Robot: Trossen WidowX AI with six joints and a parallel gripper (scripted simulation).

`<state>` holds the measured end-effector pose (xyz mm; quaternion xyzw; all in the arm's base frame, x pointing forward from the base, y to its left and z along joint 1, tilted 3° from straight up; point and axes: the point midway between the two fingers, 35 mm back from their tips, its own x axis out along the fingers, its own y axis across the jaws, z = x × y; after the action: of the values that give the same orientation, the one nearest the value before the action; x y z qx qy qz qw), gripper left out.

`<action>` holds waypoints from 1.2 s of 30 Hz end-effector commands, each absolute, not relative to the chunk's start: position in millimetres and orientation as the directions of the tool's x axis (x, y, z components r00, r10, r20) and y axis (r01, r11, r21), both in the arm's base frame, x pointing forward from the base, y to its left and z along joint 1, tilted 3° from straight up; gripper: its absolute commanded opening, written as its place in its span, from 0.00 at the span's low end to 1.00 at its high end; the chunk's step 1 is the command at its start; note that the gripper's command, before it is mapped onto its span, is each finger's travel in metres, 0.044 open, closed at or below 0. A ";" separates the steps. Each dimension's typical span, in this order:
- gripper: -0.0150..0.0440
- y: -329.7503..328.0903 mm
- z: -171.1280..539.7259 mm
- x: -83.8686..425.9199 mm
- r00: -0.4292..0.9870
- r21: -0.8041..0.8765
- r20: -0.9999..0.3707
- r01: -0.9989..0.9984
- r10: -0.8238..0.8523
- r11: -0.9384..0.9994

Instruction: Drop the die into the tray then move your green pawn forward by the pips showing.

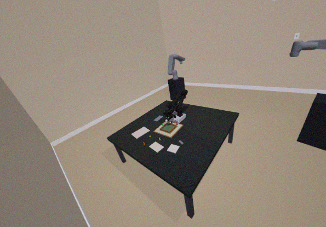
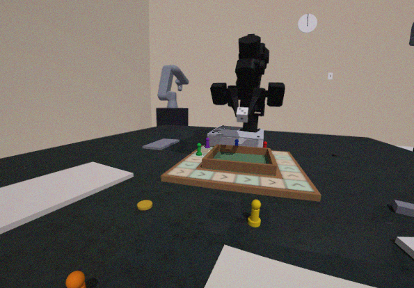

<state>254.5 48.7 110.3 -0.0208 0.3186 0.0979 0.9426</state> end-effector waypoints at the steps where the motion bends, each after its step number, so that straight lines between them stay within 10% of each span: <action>1: 0.25 48.6 111.1 250.6 0.774 0.026 -0.608 -0.201 0.175 0.979; 13: 0.25 48.2 110.2 251.7 0.774 0.024 -0.610 -0.197 0.171 0.980; 30: 1.00 46.7 149.9 249.7 0.769 0.026 -0.615 -0.201 0.174 0.979; 36: 1.00 49.1 136.6 259.4 0.572 0.028 -0.808 -0.198 0.139 0.980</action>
<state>254.6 47.8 142.2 -0.0259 0.3980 0.0965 0.9119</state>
